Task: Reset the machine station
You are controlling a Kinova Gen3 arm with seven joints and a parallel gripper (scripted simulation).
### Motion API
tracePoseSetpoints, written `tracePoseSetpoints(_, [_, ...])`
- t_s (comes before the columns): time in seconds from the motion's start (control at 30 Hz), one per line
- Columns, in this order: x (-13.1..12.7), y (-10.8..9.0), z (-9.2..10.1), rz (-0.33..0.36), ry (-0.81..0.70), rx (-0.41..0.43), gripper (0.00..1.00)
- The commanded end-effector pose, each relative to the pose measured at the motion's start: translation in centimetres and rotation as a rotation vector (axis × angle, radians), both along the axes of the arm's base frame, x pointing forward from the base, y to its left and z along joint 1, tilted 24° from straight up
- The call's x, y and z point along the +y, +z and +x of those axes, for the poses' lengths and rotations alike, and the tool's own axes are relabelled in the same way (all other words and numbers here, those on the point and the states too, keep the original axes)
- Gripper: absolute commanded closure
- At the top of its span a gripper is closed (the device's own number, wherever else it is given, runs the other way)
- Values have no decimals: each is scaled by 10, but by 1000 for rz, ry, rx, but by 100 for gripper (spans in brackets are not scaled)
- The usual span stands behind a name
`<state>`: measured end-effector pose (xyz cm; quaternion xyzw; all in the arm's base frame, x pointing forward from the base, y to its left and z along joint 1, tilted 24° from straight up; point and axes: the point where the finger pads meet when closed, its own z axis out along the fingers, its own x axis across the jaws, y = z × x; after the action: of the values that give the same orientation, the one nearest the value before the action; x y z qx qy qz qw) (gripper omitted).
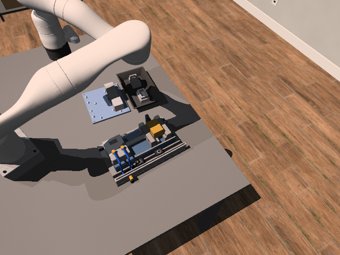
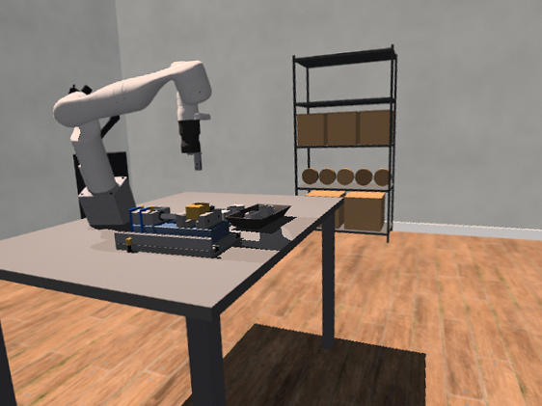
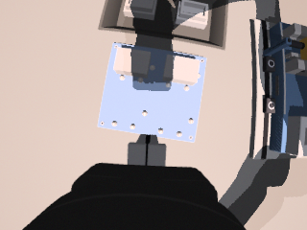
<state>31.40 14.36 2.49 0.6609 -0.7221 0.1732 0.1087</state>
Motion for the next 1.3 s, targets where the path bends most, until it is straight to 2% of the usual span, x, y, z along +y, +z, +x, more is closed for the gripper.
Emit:
tracePoseSetpoints(0.0, [3, 0, -3, 5, -4, 7, 100])
tracePoseSetpoints(0.67, [2, -3, -3, 5, -4, 7, 100])
tracePoseSetpoints(1.27, [-9, -27, -1, 5, -4, 7, 100])
